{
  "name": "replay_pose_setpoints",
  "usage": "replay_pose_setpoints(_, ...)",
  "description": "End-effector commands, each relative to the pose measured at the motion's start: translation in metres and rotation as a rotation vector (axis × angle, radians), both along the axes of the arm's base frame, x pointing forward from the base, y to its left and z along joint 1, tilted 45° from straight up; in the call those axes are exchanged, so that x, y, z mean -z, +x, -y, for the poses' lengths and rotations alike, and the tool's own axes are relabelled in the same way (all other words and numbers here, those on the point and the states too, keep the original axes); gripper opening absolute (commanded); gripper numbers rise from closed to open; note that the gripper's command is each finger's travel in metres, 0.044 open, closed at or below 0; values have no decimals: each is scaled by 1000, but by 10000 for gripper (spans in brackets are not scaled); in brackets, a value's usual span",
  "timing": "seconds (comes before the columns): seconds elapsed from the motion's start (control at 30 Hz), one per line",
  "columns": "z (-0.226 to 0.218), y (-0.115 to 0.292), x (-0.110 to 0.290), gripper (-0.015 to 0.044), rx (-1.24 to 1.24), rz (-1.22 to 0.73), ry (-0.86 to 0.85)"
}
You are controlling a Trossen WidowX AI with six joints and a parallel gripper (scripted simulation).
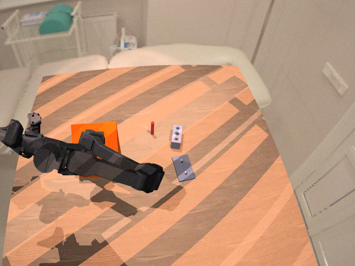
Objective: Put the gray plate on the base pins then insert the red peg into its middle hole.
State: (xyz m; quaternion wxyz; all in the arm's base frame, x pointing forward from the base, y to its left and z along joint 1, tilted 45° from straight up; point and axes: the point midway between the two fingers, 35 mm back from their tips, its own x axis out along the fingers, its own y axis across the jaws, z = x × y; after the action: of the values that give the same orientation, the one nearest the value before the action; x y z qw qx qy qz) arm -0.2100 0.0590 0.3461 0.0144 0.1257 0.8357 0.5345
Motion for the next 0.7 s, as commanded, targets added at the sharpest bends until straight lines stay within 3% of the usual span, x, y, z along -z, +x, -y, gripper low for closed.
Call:
replay_pose_setpoints(0.0,0,0,0,426,0,0,0)
replay_pose_setpoints(0.1,-20,-5,7,440,88,72,45)
replay_pose_setpoints(0.33,-120,2,44,440,440,472,208)
replay_pose_setpoints(0.67,-238,83,108,440,683,1119,262)
